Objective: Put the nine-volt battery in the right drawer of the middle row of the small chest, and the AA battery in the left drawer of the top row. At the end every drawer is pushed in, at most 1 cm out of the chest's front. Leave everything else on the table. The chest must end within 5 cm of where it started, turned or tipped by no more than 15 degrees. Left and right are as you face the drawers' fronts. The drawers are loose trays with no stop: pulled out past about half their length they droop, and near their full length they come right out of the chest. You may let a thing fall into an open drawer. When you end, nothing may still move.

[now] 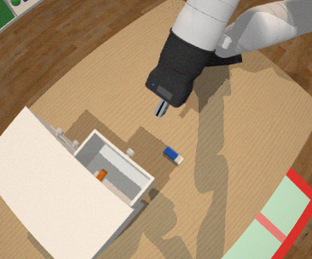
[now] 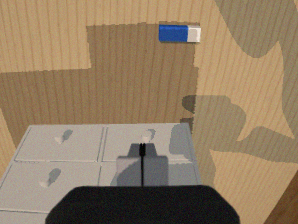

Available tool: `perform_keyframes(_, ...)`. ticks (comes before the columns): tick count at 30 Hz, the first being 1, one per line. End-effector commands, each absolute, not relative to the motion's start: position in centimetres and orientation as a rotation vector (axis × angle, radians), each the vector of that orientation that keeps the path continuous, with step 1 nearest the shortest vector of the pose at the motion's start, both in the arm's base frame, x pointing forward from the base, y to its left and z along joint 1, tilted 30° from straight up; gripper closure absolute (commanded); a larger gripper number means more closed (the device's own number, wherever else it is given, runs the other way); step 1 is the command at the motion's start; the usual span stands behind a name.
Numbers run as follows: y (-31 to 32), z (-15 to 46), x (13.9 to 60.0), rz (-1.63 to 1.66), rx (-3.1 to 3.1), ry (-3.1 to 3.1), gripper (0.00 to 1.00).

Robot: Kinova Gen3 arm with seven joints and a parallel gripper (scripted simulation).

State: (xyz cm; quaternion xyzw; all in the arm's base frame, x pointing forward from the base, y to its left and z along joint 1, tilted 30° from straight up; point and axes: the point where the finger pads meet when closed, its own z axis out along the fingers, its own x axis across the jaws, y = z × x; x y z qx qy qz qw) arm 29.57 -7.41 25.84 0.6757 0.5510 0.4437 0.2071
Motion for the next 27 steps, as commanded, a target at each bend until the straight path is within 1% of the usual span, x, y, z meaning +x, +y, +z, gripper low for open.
perform_keyframes(1,-7.1,25.9,30.5,1.241,1.871,1.553,1.0)
perform_keyframes(7,-7.1,26.0,32.6,1.241,1.871,1.553,1.0)
perform_keyframes(15,-7.1,26.1,34.0,1.241,1.871,1.553,1.0)
perform_keyframes(27,-7.1,26.1,34.5,1.241,1.871,1.553,1.0)
